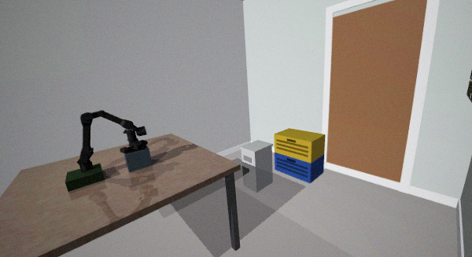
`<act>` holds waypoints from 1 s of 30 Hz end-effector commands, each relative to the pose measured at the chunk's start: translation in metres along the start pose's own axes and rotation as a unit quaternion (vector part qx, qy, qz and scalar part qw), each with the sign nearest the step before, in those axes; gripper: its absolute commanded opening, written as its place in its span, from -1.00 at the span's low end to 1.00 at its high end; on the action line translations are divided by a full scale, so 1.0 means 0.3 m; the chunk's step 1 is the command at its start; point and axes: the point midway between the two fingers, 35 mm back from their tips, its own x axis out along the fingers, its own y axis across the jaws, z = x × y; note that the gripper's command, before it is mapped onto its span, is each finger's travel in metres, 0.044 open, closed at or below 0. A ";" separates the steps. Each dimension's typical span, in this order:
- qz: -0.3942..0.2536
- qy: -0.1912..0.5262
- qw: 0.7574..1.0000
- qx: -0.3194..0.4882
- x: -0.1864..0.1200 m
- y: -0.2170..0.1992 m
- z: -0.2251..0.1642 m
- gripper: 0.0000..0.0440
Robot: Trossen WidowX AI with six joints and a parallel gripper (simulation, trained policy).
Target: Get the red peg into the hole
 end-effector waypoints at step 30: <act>0.110 0.106 0.988 0.024 -0.250 0.091 0.081 -0.05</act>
